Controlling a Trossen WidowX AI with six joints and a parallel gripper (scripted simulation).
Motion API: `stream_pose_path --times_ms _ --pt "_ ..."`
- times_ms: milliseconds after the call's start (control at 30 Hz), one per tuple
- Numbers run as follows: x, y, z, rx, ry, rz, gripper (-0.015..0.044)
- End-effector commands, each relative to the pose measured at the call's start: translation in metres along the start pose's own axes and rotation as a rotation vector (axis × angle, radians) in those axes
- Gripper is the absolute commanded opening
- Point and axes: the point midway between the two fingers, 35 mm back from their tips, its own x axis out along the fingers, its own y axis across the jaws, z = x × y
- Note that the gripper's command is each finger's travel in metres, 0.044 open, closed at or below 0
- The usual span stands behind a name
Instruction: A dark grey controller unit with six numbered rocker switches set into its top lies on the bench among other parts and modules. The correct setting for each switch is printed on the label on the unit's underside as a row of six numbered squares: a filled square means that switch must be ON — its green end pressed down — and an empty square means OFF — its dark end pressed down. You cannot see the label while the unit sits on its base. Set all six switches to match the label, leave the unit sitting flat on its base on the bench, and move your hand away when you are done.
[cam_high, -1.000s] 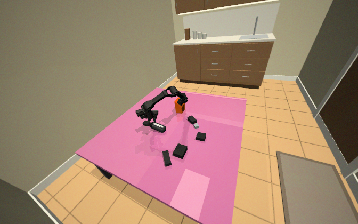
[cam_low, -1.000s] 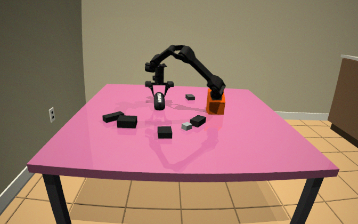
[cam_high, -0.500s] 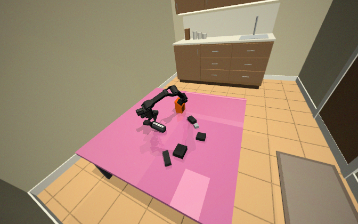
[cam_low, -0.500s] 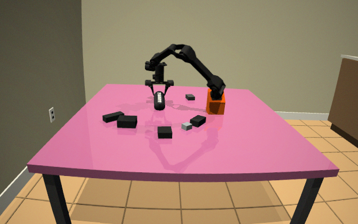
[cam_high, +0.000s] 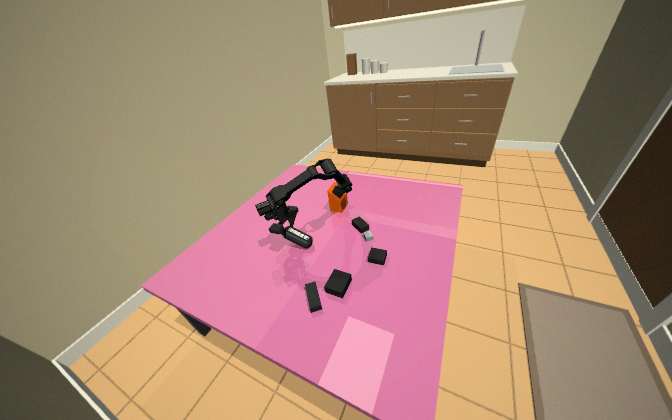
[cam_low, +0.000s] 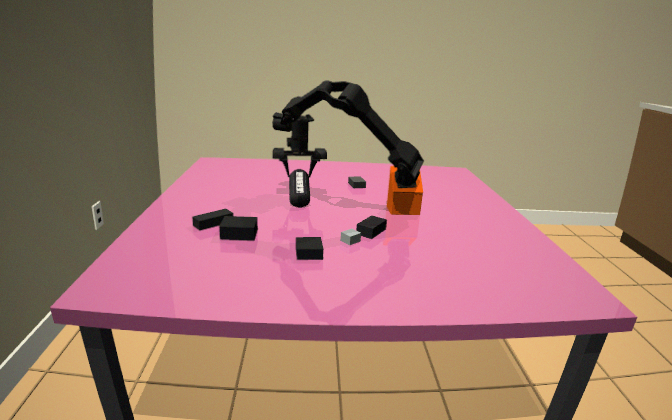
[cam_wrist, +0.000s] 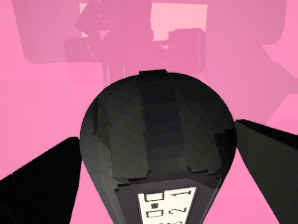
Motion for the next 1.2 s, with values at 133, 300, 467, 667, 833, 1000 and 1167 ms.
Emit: stream_pose_path --times_ms 133,300,467,667,833,1000,1167 --pt "-0.007 0.001 -0.005 -0.006 -0.002 0.006 0.0335" --pt "-0.011 0.001 -0.007 -0.006 -0.002 0.006 0.0335" --pt "-0.014 0.001 -0.01 -0.006 -0.002 0.006 0.0335" --pt "-0.017 0.001 -0.013 -0.006 -0.002 0.006 0.0335" --pt "-0.02 0.001 -0.016 -0.006 -0.002 0.006 0.0335" --pt "-0.023 0.001 -0.019 -0.005 -0.002 0.006 0.0335" --pt "-0.026 0.001 -0.022 -0.005 -0.002 0.006 0.0335"
